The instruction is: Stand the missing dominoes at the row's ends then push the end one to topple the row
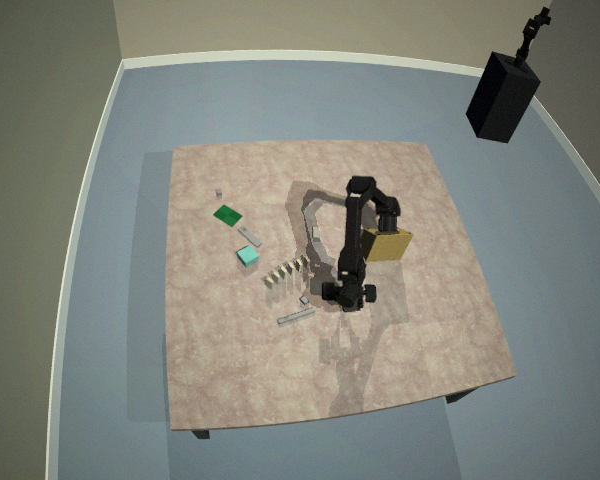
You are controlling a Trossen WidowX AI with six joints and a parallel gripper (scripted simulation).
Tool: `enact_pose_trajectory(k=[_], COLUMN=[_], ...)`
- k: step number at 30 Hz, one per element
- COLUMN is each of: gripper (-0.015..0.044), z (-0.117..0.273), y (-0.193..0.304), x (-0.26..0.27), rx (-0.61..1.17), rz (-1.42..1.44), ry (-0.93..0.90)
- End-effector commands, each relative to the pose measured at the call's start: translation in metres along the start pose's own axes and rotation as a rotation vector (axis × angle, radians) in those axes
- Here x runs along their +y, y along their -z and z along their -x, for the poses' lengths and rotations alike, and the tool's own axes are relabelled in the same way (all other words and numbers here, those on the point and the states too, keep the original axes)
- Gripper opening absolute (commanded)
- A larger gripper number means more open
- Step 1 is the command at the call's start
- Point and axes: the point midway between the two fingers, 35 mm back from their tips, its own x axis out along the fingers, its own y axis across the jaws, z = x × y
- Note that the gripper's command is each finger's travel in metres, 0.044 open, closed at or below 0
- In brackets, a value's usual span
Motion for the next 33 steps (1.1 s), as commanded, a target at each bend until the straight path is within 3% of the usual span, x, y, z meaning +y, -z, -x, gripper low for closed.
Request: enact_pose_trajectory(k=[1, 8, 17, 24, 33], gripper=[0.0107, 0.0107, 0.0107, 0.0107, 0.0107], z=[-0.002, 0.001, 0.129, 0.136, 0.141], y=[0.002, 0.001, -0.003, 0.001, 0.120], x=[0.001, 0.000, 0.000, -0.001, -0.089], rx=[0.006, 0.006, -0.004, -0.004, -0.003], rz=[0.006, 0.006, 0.003, -0.013, -0.725], ry=[0.002, 0.001, -0.003, -0.003, 0.001])
